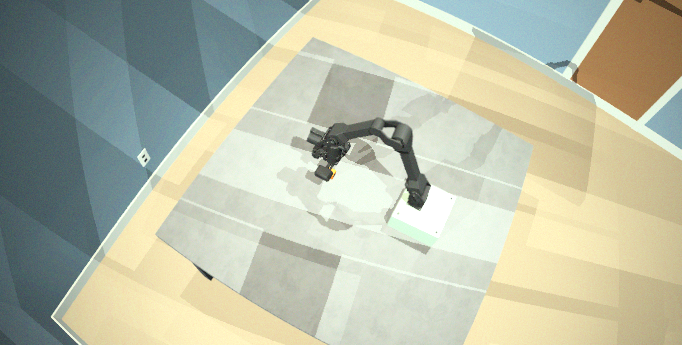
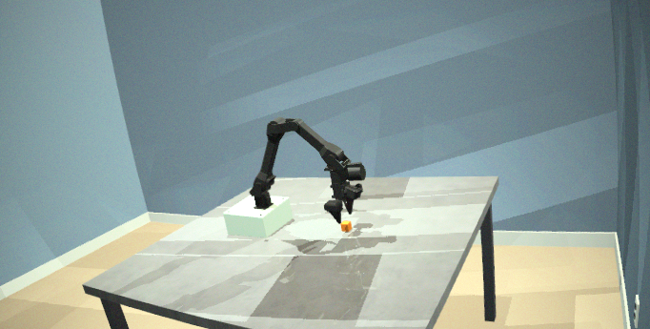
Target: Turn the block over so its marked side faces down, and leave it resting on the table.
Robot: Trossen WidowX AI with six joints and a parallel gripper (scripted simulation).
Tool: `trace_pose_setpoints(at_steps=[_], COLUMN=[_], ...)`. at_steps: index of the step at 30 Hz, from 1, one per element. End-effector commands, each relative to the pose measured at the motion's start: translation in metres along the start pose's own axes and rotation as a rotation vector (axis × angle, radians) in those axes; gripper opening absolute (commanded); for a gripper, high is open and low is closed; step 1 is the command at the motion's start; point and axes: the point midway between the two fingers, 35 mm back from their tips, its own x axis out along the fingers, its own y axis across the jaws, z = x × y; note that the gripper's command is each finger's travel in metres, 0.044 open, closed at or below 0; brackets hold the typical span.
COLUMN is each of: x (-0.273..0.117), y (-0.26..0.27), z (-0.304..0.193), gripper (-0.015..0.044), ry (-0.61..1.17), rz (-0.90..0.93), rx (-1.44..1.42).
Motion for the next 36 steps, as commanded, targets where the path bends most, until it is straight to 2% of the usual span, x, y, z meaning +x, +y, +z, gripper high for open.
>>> trace_pose_setpoints(at_steps=[1, 18, 30, 36], x=[0.007, 0.033, 0.033, 0.033], y=[0.001, 0.001, 0.001, 0.001], z=[-0.002, -0.002, -0.002, -0.002], gripper=[0.044, 0.044, 0.0125, 0.0085], ry=[0.005, 0.005, 0.005, 0.005], rz=[0.004, 0.004, 0.004, 0.004], rx=[-0.001, -0.001, -0.001, -0.001])
